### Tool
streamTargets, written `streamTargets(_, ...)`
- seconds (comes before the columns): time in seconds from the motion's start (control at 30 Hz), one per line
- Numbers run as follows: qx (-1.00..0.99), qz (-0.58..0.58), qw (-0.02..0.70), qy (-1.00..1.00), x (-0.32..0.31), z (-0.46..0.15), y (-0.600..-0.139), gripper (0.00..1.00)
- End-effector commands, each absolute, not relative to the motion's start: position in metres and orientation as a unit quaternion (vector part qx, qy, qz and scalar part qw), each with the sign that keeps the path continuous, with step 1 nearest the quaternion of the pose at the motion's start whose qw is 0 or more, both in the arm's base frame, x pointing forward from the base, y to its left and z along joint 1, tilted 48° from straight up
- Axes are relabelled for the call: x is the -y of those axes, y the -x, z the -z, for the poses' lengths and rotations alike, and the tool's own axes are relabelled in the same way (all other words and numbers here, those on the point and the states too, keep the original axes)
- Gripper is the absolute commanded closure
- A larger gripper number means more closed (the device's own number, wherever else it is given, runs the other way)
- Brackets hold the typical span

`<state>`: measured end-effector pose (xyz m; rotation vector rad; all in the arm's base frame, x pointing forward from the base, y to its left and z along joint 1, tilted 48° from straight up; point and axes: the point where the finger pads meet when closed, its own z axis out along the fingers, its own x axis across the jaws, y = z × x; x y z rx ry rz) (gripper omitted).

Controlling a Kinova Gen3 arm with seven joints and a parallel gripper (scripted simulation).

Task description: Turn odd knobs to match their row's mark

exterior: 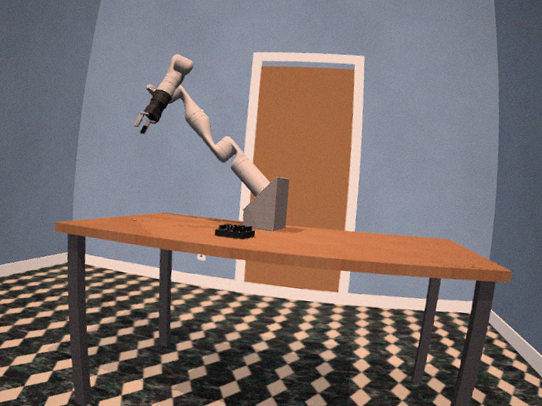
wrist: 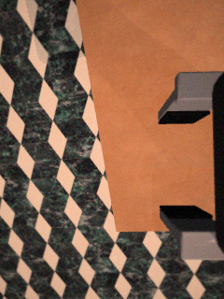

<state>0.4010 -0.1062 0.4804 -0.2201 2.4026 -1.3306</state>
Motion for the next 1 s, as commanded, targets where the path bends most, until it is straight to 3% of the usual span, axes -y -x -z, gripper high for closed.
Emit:
streamTargets(0.0,-0.856,0.474,0.193,0.079,0.106,-0.481,-0.401,0.0)
streamTargets(0.7,-0.856,0.474,0.19,0.084,0.104,-0.478,-0.404,0.0)
streamTargets(0.97,-0.852,0.48,0.145,0.149,0.087,-0.436,-0.434,0.0)
